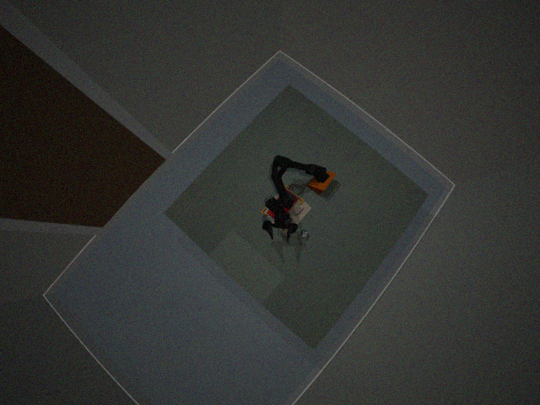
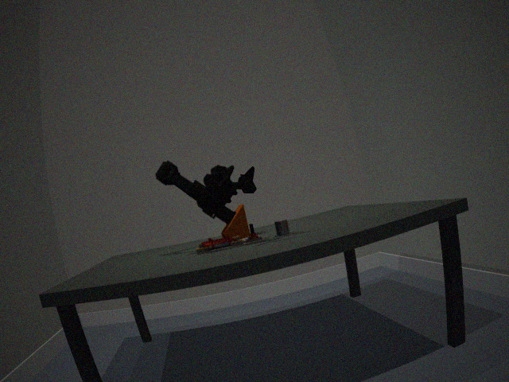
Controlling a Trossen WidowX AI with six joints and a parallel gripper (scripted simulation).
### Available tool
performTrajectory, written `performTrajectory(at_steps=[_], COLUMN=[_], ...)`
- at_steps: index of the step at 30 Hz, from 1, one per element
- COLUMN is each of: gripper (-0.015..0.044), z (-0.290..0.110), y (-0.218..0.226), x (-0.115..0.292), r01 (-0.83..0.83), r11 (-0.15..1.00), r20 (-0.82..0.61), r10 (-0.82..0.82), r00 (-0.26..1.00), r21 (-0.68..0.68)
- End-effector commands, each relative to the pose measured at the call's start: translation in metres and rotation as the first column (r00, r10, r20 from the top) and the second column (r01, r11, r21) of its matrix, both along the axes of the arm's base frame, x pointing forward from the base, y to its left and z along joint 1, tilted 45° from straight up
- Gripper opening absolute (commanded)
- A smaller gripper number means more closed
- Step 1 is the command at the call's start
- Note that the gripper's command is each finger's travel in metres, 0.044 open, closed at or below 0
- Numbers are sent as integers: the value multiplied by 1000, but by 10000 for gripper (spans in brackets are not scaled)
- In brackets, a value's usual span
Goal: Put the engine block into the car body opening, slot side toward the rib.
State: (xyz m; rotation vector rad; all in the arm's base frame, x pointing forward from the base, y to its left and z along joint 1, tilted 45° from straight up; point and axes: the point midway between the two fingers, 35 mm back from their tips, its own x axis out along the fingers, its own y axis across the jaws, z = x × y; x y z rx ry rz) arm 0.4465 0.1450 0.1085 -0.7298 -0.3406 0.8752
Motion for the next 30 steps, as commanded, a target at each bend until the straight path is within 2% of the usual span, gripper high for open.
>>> performTrajectory(at_steps=[1,4,15,30], gripper=[426,440,440,440], z=[0,-4,-35,-85], y=[0,2,17,36], x=[0,3,24,38], r01=[0,11,127,354], r11=[1000,1000,987,932], r20=[0,-48,-391,-766], r10=[0,-10,-78,-170], r00=[1000,999,917,619], r21=[0,16,101,79])
